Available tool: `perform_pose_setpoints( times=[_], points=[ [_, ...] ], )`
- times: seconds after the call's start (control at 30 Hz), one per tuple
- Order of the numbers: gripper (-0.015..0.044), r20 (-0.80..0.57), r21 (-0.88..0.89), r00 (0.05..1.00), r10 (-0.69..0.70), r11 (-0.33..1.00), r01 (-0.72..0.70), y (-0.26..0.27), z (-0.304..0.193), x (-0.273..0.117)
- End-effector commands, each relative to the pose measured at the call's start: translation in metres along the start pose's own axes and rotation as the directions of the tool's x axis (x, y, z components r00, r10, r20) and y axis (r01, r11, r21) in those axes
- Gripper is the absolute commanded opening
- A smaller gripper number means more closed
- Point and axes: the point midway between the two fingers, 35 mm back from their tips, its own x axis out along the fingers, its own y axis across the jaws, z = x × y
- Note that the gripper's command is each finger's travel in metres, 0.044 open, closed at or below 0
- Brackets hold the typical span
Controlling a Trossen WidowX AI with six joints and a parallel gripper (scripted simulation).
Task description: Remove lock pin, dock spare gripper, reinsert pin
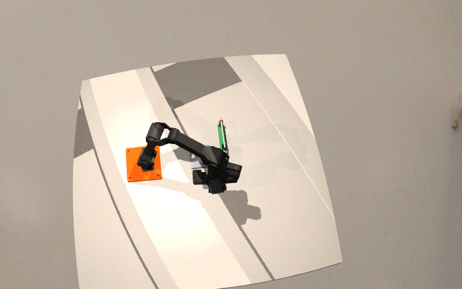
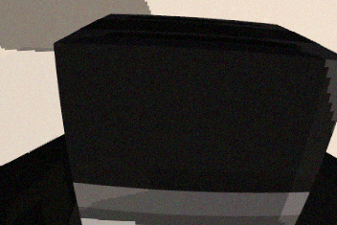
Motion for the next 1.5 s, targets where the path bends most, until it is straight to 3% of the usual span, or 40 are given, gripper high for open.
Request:
perform_pose_setpoints(
  times=[0.0,0.7,1.47],
  points=[
    [0.0,0.002,0.089,1.0,0.004,0.996,-0.004,-0.001,-0.001,-0.001],
    [0.0,0.002,0.566,1.0,0.005,0.824,-0.005,-0.007,-0.004,-0.003],
    [0.0,0.003,0.918,1.0,0.006,0.397,-0.005,-0.013,-0.008,-0.005]
  ],
)
